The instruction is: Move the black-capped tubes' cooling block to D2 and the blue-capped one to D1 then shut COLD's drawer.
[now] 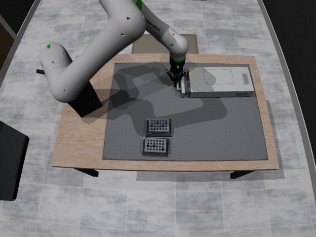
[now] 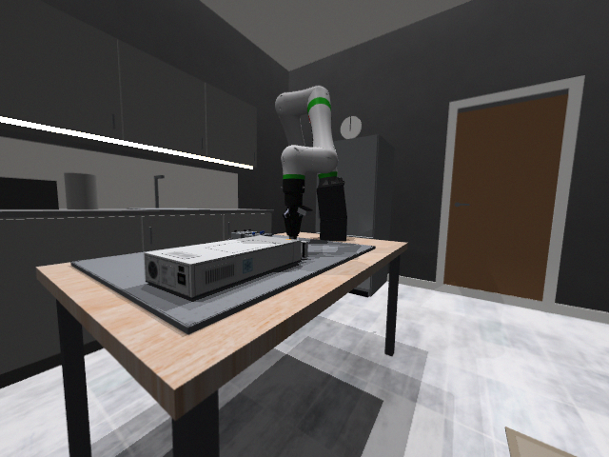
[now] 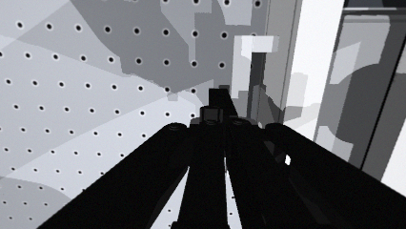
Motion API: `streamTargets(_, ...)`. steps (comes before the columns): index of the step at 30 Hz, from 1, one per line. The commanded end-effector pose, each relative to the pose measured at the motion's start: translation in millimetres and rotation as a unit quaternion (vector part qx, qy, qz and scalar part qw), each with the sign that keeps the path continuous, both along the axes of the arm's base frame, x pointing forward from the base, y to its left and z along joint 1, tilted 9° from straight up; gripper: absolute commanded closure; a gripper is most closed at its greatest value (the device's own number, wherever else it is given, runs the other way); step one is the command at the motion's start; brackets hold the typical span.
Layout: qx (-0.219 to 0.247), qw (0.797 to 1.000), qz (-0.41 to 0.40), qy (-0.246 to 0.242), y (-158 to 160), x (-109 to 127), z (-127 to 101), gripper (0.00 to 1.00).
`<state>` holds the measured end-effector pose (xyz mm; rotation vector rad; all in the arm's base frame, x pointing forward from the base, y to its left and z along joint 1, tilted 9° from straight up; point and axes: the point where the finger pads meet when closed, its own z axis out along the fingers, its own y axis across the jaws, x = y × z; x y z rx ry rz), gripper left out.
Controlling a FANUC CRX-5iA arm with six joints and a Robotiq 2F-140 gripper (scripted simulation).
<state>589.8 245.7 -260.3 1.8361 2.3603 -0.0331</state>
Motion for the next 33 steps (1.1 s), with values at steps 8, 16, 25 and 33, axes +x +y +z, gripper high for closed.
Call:
streamTargets(8, 0.001, 1.0, 0.0, -0.001, 2.0, 6.0, 1.5, 0.9)
streamTargets(16, 0.001, 1.0, 0.0, -0.001, 2.5, 7.9, 1.6, 0.9)
streamTargets(25, 0.001, 1.0, 0.0, -0.001, 3.3, 10.8, 1.9, 0.9)
streamTargets(33, 0.001, 1.0, 0.0, -0.001, 3.8, 12.8, 2.0, 0.9)
